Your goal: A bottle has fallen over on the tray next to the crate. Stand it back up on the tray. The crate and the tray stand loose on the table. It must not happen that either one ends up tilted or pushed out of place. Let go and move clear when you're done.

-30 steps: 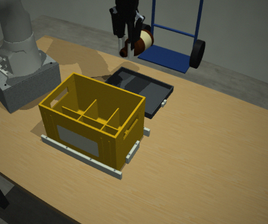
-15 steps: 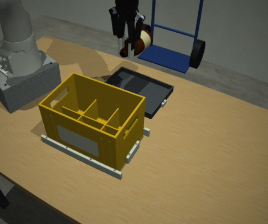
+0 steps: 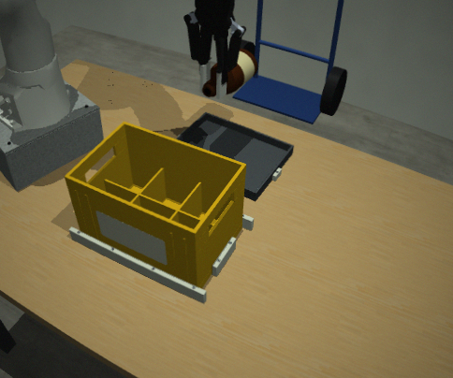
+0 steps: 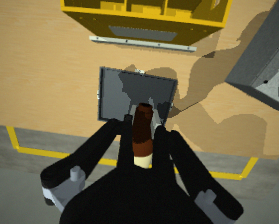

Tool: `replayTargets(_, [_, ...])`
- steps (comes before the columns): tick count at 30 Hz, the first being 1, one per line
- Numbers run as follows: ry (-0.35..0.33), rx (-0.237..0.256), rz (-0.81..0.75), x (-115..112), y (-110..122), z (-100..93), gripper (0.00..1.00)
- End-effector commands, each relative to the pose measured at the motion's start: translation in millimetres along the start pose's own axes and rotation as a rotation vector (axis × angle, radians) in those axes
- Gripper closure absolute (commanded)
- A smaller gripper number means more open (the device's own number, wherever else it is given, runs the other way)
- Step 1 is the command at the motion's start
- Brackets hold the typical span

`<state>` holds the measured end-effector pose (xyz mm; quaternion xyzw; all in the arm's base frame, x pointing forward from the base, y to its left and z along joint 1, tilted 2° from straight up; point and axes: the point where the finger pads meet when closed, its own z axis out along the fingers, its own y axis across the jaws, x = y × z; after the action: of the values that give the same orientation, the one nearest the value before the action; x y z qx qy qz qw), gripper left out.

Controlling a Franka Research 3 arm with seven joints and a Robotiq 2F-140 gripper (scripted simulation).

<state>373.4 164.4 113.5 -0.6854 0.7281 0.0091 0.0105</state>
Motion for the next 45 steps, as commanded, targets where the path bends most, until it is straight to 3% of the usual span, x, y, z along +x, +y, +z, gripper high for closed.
replayTargets(1, [-0.001,0.006,-0.009,-0.8,-1.9,-0.8,1.00])
replayTargets(14, [-0.001,0.006,-0.031,-0.8,-1.9,-0.8,1.00])
replayTargets(33, [0.000,0.006,-0.255,-0.8,-1.9,-0.8,1.00])
replayTargets(45, [0.000,0.006,-0.271,-0.8,-1.9,-0.8,1.00])
